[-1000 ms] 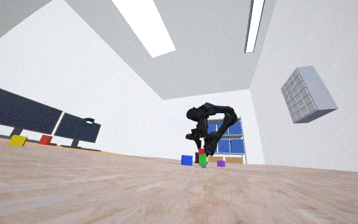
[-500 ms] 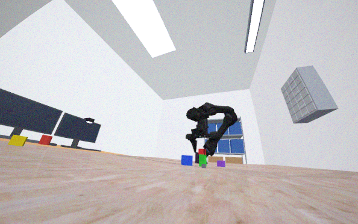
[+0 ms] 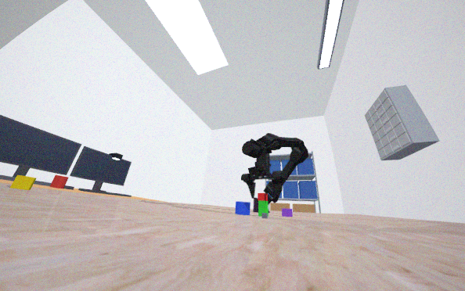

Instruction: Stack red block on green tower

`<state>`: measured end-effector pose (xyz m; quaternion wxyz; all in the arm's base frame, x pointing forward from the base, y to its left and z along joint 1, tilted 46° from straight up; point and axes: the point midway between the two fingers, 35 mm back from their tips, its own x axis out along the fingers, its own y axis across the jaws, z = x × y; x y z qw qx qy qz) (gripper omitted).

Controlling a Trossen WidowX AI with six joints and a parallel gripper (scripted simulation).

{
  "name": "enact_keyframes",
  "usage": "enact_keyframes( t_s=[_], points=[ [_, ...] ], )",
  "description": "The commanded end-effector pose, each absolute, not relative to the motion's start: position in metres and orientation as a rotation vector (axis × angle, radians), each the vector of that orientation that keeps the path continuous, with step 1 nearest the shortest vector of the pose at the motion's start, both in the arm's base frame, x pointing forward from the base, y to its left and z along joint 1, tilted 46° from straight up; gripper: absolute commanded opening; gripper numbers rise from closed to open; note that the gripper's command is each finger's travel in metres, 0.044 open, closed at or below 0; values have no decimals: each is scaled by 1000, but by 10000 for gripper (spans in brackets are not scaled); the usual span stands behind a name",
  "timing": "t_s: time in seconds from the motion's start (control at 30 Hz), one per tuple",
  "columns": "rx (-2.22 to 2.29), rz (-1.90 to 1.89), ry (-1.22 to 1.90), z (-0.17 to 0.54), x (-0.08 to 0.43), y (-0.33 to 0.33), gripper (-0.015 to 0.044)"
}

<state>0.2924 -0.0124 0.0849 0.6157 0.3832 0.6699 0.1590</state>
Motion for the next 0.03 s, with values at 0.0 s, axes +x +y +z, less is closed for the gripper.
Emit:
enact_keyframes(
  t_s=[0.0],
  points=[
    [883, 366, 1543, 85, 292, -12, 440]
  ],
)
